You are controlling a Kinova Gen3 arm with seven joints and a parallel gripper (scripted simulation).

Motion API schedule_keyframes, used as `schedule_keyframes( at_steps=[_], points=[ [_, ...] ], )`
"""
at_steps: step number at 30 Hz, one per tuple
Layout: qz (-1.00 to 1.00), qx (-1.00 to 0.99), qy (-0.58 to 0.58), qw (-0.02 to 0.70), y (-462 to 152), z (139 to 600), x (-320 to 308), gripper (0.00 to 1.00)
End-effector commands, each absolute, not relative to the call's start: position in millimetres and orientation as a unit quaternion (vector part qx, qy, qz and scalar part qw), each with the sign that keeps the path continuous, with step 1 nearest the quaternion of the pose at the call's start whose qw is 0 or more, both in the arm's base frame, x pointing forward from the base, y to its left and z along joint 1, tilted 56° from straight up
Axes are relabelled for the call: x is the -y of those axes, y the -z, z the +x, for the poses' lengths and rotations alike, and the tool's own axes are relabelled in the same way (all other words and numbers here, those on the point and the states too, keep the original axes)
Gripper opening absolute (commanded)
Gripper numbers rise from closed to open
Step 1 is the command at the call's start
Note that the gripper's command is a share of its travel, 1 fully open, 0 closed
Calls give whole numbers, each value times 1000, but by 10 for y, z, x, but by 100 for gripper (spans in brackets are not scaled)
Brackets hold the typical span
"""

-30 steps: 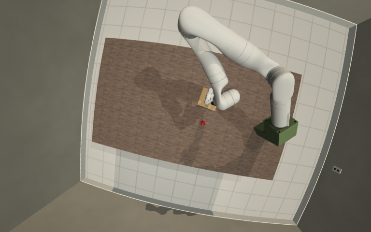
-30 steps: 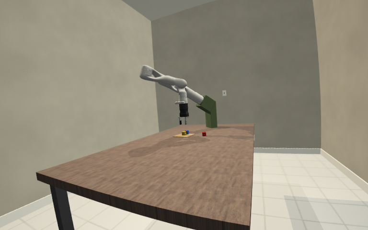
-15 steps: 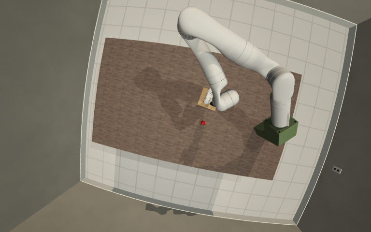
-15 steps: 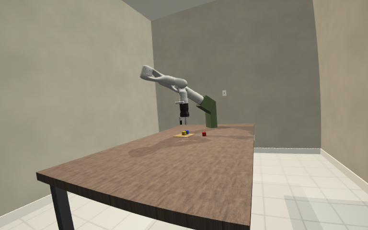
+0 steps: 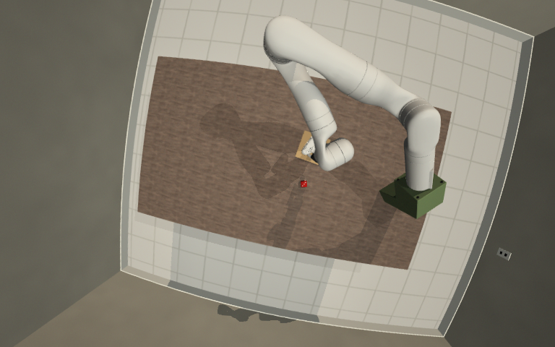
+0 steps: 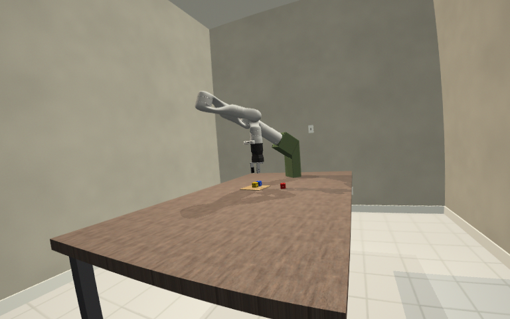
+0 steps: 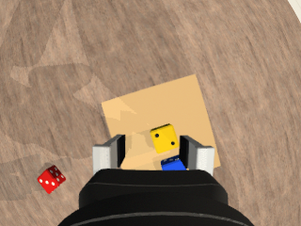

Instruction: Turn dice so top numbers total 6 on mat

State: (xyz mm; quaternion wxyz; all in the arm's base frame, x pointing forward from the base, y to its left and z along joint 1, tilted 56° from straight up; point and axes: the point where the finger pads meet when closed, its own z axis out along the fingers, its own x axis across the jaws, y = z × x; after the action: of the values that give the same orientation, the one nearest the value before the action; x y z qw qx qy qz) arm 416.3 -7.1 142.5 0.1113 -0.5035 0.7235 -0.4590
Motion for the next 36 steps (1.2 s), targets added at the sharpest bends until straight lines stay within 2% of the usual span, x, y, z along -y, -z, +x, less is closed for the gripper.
schedule_keyframes(
  at_steps=[1,12,36],
  points=[
    [-487,-735,455,123,-1396,4181,26,100],
    [-386,-793,435,183,-1329,4235,-85,100],
    [-38,-881,324,341,-1020,4331,-461,100]
  ],
)
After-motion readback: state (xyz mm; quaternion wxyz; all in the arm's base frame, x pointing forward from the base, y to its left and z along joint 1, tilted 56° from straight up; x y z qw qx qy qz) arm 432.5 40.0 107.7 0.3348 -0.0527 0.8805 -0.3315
